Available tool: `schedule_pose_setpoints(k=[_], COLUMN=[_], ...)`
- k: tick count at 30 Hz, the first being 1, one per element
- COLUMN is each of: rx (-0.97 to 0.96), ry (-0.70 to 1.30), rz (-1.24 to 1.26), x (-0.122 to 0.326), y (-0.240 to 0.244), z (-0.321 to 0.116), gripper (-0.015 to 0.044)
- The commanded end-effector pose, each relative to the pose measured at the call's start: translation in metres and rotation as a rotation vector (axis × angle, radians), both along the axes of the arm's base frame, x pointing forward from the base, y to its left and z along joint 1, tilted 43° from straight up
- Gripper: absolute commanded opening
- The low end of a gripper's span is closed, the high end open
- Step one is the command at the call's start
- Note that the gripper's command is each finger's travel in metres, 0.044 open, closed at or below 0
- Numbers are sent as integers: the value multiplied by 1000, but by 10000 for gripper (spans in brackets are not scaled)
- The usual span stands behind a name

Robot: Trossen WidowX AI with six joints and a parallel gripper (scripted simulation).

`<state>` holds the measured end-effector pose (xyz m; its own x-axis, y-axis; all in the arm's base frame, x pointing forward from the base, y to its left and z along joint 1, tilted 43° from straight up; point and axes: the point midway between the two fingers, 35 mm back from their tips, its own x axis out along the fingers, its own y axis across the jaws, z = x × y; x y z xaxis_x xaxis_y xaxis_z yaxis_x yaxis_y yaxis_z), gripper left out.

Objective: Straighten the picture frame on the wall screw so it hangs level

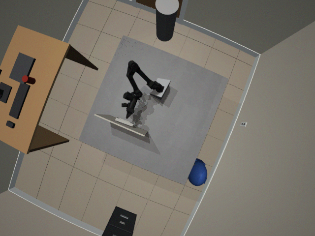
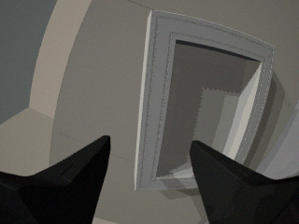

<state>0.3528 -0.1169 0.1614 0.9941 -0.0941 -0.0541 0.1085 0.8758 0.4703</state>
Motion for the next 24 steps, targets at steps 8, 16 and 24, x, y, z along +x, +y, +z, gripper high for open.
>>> schedule_pose_setpoints(k=[8,16,24], rx=[2,2,2], ry=[-2,-3,-4], rz=[-4,-4,-4], x=[7,20,33], y=[-1,-3,-4], z=[0,0,-1], gripper=[260,260,260])
